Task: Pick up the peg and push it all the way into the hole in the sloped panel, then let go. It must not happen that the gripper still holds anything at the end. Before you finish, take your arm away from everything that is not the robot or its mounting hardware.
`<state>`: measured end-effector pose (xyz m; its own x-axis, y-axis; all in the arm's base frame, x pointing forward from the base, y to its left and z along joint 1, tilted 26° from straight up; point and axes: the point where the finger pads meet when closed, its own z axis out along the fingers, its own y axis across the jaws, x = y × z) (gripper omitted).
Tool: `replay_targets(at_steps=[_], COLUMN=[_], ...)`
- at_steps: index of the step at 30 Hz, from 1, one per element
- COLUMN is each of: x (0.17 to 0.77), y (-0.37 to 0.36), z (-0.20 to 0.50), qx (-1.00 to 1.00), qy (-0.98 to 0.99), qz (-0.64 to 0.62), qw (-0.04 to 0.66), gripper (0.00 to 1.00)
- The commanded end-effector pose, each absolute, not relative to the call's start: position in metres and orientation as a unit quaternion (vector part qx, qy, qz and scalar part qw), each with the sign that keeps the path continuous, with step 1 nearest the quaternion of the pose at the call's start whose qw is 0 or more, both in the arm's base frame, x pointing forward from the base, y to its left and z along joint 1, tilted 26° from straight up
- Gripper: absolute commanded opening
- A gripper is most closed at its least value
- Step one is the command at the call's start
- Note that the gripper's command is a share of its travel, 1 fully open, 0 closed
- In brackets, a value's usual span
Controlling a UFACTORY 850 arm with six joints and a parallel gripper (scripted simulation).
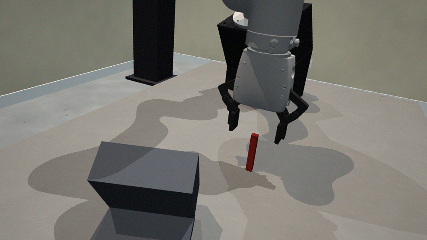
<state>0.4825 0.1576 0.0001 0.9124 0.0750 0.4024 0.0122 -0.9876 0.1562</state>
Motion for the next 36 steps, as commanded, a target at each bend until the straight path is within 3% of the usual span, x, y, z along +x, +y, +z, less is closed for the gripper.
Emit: replay_targets(at_steps=[1, 15, 18, 20, 30, 36], x=[0.4850, 0.4891, 0.4884, 0.4884, 0.4884, 0.4851], y=[0.1571, 0.1557, 0.1559, 0.1559, 0.1559, 0.1571], z=[-0.0047, -0.0140, -0.0121, -0.0121, -0.0121, -0.0045], qx=[0.975, 0.975, 0.975, 0.975, 0.975, 0.975], qy=[0.022, 0.022, 0.022, 0.022, 0.022, 0.022], qz=[0.208, 0.208, 0.209, 0.209, 0.209, 0.209], qw=[0.075, 0.075, 0.075, 0.075, 0.075, 0.075], gripper=[1.00, 1.00, 0.77, 0.77, 0.02, 0.00])
